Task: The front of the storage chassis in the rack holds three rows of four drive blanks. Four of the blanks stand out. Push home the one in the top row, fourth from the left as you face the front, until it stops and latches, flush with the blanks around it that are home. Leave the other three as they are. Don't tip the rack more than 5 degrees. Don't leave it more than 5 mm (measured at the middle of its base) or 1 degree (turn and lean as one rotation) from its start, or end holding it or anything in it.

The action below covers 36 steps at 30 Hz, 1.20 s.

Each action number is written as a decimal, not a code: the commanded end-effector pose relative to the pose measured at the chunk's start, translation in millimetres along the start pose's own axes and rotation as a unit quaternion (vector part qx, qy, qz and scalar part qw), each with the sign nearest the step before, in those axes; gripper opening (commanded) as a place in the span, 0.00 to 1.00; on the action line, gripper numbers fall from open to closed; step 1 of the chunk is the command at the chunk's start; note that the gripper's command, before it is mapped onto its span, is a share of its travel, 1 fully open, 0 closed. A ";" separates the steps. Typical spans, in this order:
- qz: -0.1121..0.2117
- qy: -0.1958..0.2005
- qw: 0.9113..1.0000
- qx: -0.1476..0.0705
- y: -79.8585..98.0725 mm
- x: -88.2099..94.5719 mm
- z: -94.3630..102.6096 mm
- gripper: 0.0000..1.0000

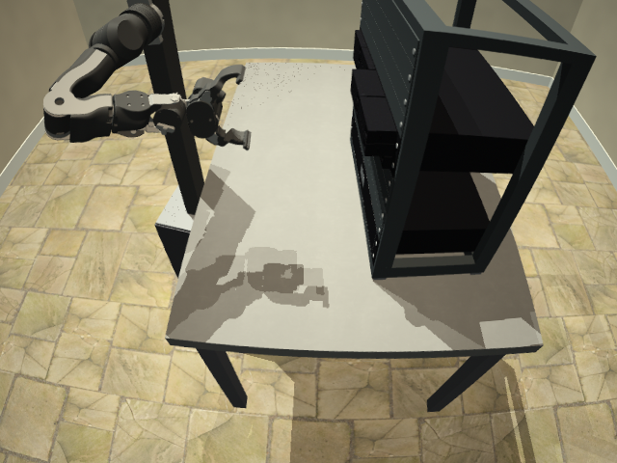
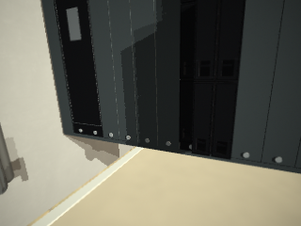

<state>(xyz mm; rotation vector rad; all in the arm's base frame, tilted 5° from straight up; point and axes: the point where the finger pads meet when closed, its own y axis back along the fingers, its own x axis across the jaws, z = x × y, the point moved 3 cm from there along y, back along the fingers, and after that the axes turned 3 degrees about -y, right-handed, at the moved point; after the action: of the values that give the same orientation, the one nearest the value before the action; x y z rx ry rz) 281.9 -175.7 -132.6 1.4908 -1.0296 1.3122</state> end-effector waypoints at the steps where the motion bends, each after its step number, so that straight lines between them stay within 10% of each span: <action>1: 0.000 0.002 1.000 0.000 -4.4 4.1 0.7 1.00; 22: 0.000 0.002 1.000 -0.001 -82.8 53.1 6.2 1.00; 36: 0.000 0.002 1.000 0.000 -88.6 56.9 6.1 1.00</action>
<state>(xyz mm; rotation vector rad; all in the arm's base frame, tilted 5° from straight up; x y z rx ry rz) 373.7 -159.7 -85.6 1.4882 -1.0286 1.3096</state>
